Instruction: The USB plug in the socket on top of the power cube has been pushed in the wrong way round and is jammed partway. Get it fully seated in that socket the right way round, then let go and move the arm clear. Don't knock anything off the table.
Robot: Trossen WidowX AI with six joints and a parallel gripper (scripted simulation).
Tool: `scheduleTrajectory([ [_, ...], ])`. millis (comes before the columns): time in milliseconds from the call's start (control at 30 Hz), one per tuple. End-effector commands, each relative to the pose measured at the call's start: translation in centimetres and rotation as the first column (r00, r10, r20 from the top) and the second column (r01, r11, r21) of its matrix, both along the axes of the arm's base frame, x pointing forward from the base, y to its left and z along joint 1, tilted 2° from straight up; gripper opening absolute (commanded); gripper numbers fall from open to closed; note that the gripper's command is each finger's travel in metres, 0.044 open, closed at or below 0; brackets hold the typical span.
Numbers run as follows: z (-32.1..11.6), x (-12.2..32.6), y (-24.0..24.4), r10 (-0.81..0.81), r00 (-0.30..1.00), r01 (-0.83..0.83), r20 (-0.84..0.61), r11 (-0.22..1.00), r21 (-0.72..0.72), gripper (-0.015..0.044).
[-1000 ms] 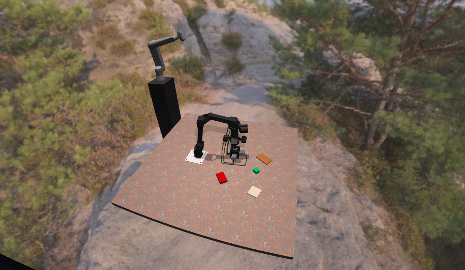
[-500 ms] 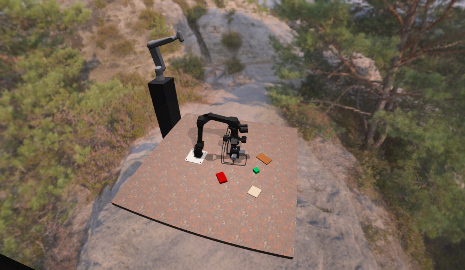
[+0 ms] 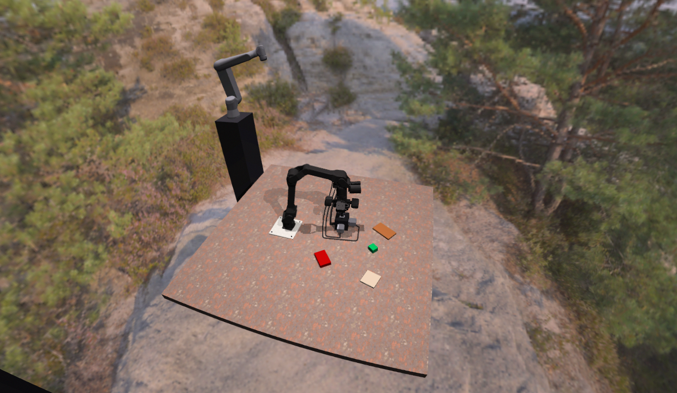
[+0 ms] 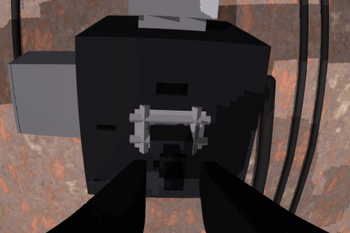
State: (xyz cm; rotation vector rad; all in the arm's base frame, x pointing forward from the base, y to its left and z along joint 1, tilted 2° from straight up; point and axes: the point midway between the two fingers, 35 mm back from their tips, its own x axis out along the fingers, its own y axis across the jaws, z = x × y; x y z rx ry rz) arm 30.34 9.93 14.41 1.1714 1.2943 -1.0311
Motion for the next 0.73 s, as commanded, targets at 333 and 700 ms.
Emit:
scheduleTrajectory([
  [333,0.0,0.0,0.0,0.000,1.000,0.000,0.000,1.000,0.000,0.0095],
  [700,1.1,-0.1,0.0,0.000,1.000,0.000,0.000,1.000,0.000,0.0095],
])
